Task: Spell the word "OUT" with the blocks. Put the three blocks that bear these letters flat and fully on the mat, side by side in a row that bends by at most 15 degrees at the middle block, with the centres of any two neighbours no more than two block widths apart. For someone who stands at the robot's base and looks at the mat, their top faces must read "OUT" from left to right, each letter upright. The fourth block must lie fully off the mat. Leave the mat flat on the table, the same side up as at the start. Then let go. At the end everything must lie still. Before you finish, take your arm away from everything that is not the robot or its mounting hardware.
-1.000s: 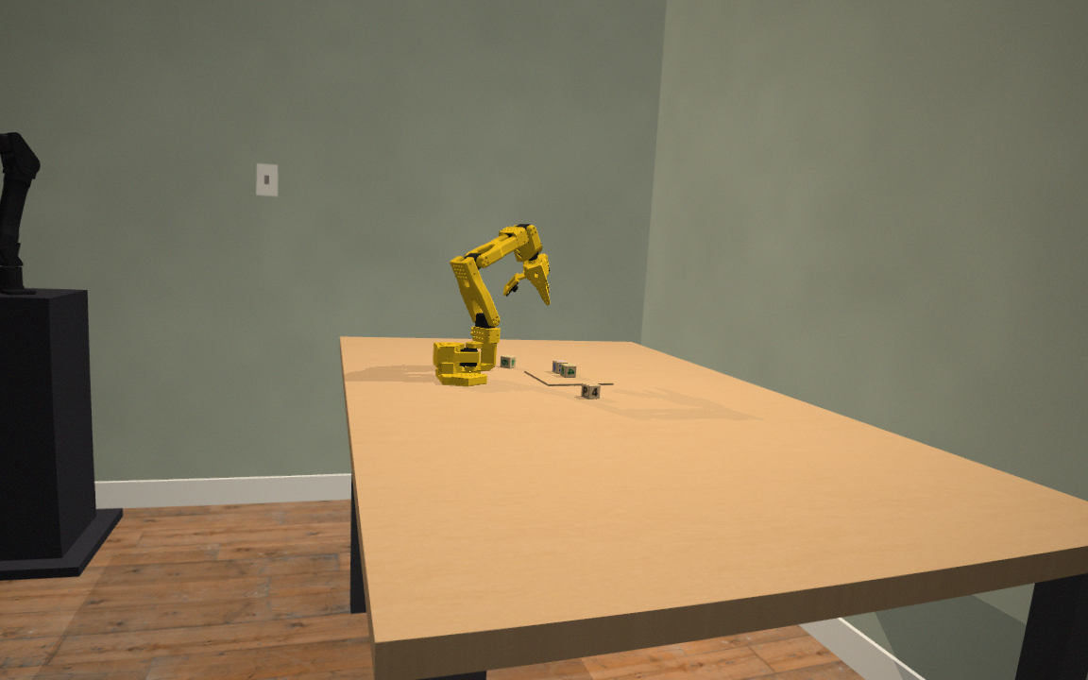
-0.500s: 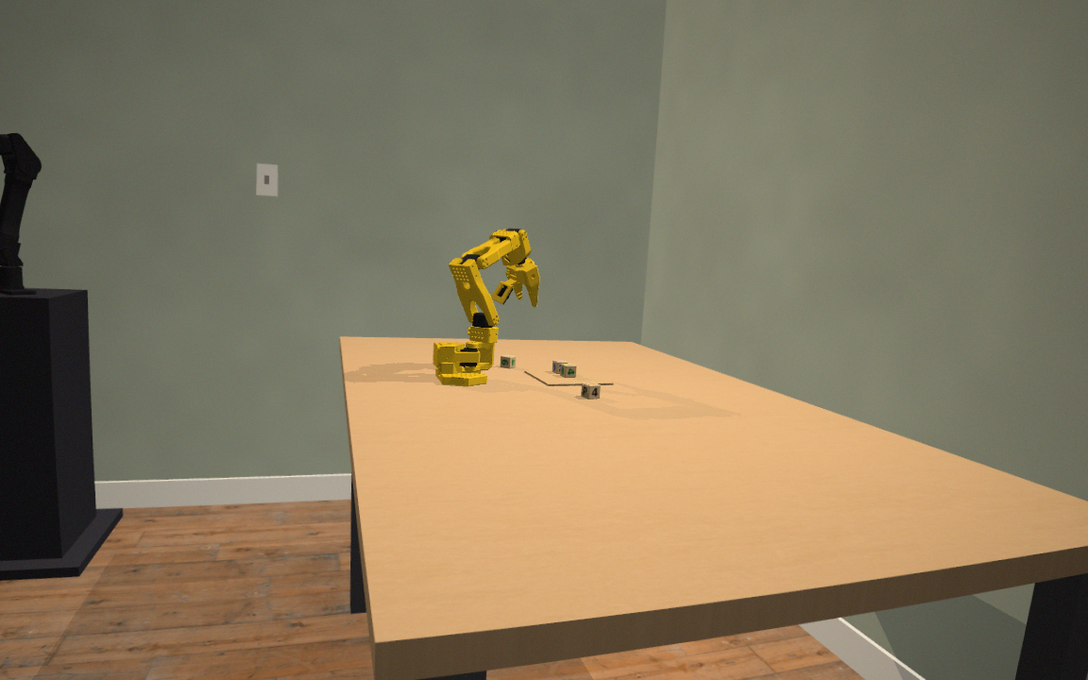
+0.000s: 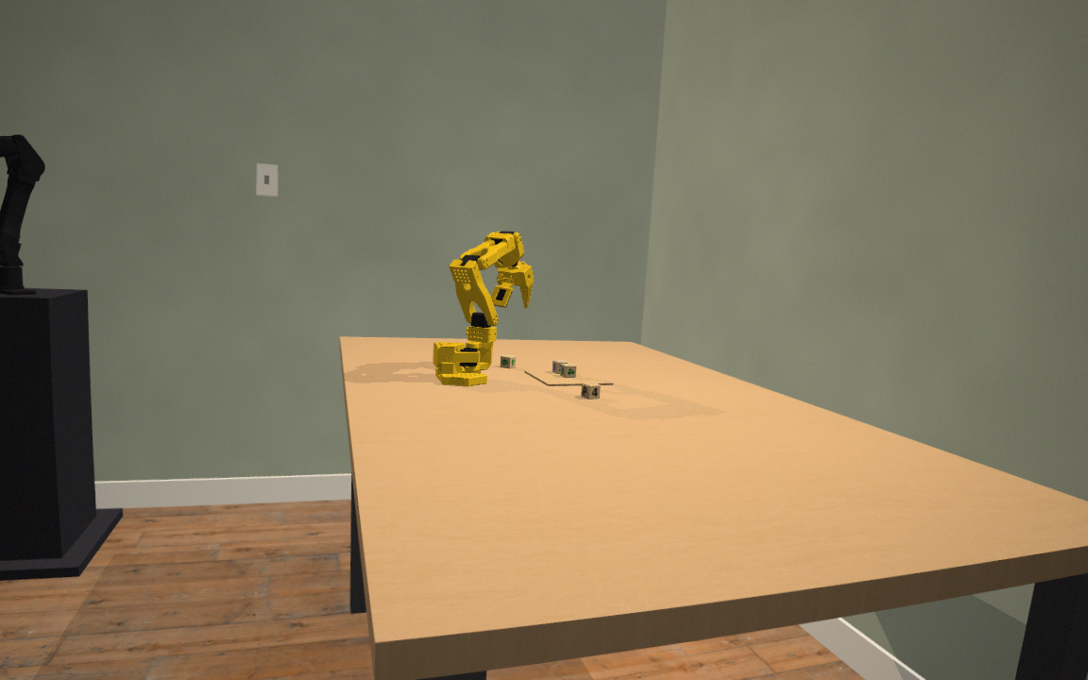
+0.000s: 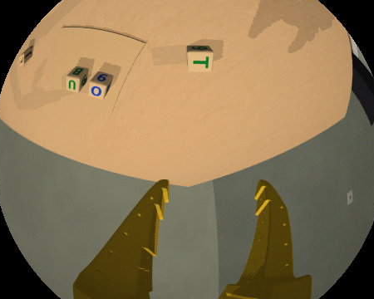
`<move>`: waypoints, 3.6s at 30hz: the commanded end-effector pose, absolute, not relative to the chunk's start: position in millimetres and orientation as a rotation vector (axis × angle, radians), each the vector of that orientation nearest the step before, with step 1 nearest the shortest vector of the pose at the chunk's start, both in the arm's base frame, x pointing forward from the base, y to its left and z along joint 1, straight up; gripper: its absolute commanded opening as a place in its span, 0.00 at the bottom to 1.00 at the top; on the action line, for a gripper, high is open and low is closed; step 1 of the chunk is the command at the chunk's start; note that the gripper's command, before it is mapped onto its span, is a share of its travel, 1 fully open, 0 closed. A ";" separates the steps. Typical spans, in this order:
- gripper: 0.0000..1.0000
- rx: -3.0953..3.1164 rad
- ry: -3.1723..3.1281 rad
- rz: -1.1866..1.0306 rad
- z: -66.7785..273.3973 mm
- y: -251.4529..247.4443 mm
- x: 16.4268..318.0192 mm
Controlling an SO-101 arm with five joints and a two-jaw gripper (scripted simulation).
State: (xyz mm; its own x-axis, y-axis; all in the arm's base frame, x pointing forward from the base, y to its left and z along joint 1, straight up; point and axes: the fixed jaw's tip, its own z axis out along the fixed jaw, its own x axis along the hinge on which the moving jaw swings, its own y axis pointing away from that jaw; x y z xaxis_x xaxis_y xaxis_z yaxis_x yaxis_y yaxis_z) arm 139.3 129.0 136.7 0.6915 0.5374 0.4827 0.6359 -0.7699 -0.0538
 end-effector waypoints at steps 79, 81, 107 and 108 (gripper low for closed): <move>0.32 -2.895 -1.148 -0.086 63.2 129.5 133.4; 0.32 -2.895 -1.148 -0.086 63.1 129.5 133.4; 0.32 -2.895 -1.148 -0.086 35.5 131.5 135.3; 0.32 -2.895 -1.148 -0.086 34.0 131.5 135.3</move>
State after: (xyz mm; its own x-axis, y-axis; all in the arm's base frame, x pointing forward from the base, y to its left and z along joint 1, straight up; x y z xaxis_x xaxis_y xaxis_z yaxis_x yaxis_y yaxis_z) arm 130.6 125.3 30.5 0.7336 0.6796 0.0018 0.6796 -0.7336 0.0012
